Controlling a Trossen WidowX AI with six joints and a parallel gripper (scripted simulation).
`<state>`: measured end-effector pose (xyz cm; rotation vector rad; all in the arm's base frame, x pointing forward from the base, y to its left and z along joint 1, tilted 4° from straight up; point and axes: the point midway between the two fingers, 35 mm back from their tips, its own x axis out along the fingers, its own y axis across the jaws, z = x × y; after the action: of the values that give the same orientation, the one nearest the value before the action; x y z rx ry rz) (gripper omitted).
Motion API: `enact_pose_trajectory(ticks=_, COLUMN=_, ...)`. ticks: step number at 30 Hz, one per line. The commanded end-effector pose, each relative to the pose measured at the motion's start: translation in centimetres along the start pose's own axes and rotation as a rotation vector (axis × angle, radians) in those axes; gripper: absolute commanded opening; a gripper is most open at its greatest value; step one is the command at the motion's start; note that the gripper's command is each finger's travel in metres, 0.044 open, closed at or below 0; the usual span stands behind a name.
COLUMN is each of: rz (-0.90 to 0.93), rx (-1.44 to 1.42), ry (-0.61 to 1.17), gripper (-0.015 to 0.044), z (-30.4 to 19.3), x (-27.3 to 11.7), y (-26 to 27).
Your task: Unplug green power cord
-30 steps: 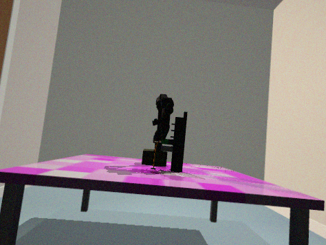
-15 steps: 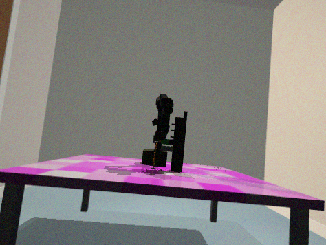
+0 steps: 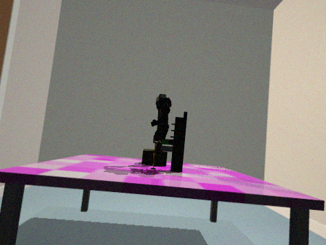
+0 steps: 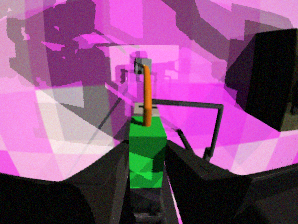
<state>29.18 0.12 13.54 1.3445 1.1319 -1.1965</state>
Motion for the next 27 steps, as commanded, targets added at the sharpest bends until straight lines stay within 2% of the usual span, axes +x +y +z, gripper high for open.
enact_pose_trajectory(ticks=1, rz=0.002, rx=0.033, ry=-0.081, gripper=0.0000, z=3.2, x=-0.3, y=0.0)
enact_pose_trajectory(ticks=11, rz=0.001, rx=0.034, ry=-0.083, gripper=0.0000, z=4.8, x=-0.5, y=-0.3)
enact_pose_trajectory(ticks=16, rz=-0.001, rx=0.035, ry=-0.083, gripper=0.0131, z=3.4, x=-0.1, y=-0.3)
enact_pose_trajectory(ticks=27, rz=-0.001, rx=0.035, ry=-0.084, gripper=0.0420, z=4.5, x=-0.4, y=-0.2)
